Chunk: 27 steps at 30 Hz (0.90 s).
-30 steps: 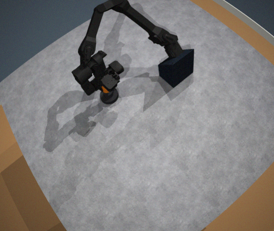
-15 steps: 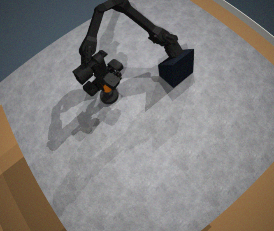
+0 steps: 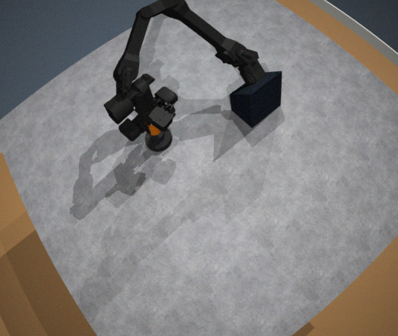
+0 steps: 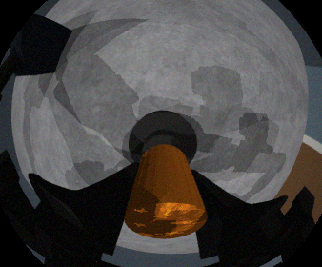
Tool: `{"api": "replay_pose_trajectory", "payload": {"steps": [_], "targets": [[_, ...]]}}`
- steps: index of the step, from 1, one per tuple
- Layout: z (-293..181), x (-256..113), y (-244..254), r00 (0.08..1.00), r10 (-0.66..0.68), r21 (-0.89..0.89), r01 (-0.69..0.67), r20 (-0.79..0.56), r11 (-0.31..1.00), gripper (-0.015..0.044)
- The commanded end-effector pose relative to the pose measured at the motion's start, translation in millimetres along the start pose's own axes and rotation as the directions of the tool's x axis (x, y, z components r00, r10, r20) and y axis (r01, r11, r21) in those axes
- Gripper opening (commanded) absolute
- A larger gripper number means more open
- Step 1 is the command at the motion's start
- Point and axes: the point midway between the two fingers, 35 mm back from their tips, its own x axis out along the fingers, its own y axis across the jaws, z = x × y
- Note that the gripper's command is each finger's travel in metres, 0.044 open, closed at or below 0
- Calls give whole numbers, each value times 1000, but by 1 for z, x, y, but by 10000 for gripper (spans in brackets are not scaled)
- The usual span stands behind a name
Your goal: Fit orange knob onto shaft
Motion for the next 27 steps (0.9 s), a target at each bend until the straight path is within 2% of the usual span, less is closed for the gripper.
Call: {"api": "replay_pose_trajectory", "payload": {"steps": [1,27], "targets": [[-1,-1,-1,1000,-2,-4,2,-3,1000,0],[0,2,1,1000,-2,-4,2,-3,1000,0]]}}
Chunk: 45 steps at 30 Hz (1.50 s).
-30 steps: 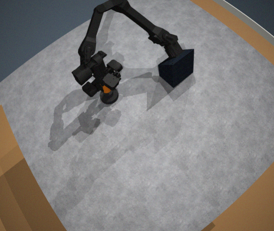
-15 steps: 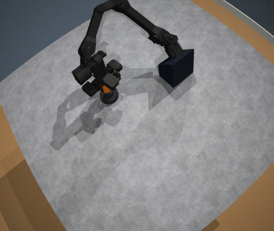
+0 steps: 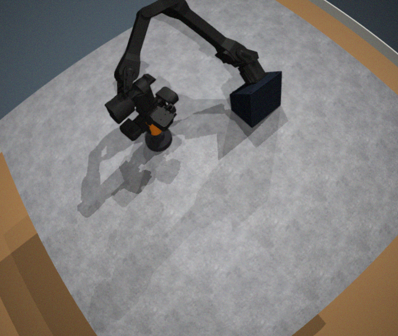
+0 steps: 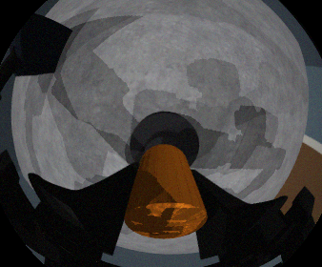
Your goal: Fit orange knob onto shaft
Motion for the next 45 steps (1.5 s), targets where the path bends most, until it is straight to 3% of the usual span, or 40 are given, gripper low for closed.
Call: {"api": "replay_pose_trajectory", "payload": {"steps": [1,8,16,45], "targets": [[-1,0,-1,1000,-2,-2,2,-3,1000,0],[-2,-4,-3,1000,-2,-11,2,-3,1000,0],[-3,-3,-4,1000,-2,-210,2,-3,978,0],[-1,-3,-2,1000,-2,-210,2,-3,978,0]]}}
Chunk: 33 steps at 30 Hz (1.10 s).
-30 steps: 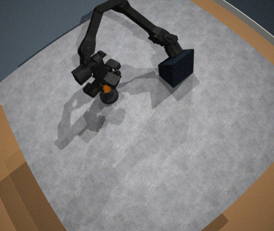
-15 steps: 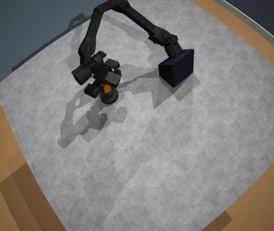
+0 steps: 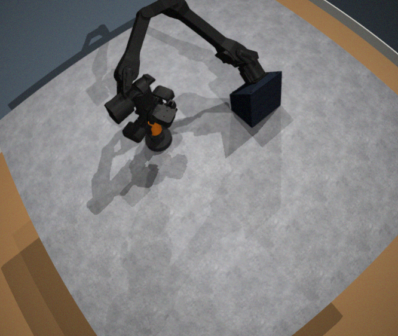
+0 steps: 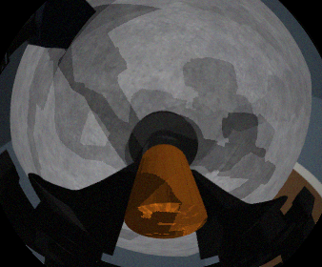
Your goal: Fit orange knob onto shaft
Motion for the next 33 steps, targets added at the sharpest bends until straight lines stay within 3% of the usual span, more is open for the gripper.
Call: {"api": "replay_pose_trajectory", "payload": {"steps": [1,12,33], "targets": [[-1,-3,-1,1000,0,-3,0,-3,1000,0],[-3,-3,-3,1000,0,-211,0,-3,978,0],[-1,2,0,1000,0,-211,0,-3,978,0]]}}
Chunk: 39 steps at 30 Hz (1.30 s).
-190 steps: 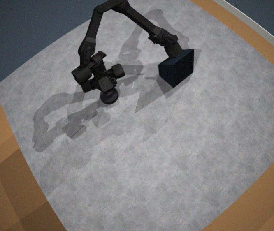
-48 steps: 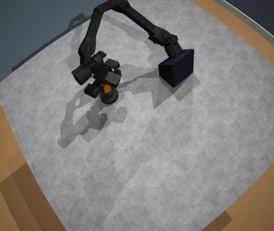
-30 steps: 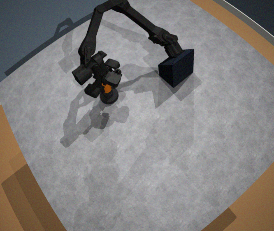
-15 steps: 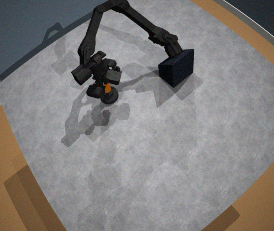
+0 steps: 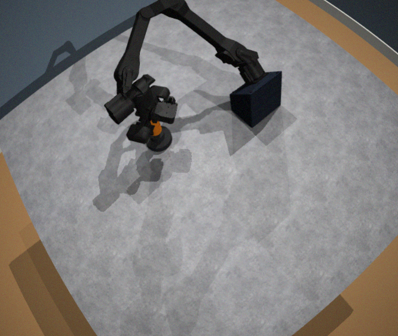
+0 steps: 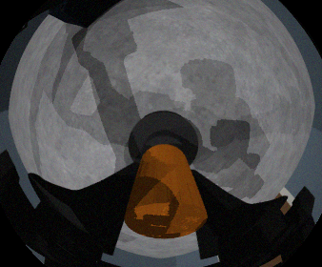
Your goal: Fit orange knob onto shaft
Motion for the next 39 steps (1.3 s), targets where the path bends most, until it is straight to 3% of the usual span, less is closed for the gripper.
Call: {"api": "replay_pose_trajectory", "payload": {"steps": [1,38,39], "targets": [[0,1,0,1000,0,-5,0,-3,1000,0],[0,15,0,1000,-1,7,1,0,1000,0],[0,15,0,1000,-1,7,1,0,1000,26]]}}
